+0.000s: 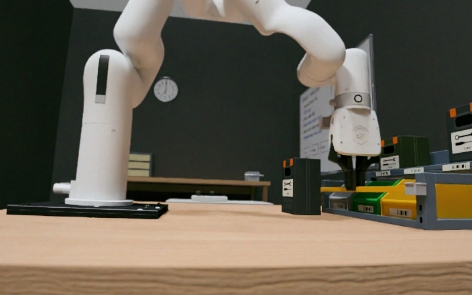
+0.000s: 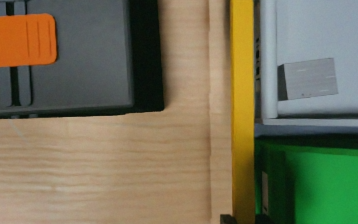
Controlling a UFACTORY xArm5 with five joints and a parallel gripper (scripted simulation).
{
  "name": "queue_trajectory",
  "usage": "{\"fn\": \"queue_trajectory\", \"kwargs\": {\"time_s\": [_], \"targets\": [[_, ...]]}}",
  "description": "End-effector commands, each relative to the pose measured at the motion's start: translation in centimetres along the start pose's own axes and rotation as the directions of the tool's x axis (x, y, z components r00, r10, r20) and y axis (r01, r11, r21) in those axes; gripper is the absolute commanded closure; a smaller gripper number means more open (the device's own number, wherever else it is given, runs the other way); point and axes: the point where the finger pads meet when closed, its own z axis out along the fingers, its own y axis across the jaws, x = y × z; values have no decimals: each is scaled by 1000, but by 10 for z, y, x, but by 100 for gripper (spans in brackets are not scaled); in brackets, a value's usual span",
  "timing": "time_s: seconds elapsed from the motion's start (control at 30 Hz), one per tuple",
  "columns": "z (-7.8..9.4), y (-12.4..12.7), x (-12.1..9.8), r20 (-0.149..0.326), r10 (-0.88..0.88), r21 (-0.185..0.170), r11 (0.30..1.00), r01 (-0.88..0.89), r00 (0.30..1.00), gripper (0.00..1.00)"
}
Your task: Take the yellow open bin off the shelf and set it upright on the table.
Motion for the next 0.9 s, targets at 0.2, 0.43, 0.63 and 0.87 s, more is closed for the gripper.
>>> {"fn": "queue_trajectory", "kwargs": {"time_s": [0.2,0.43,0.63,0.87], "targets": [[-5,1,0,-3,0,-4,1000,0,1000,100],[-9,1,0,-3,0,-4,1000,0,1000,100],[-13,1,0,-3,0,-4,1000,0,1000,100],[-16,1,0,-3,0,-4,1000,0,1000,100]]}}
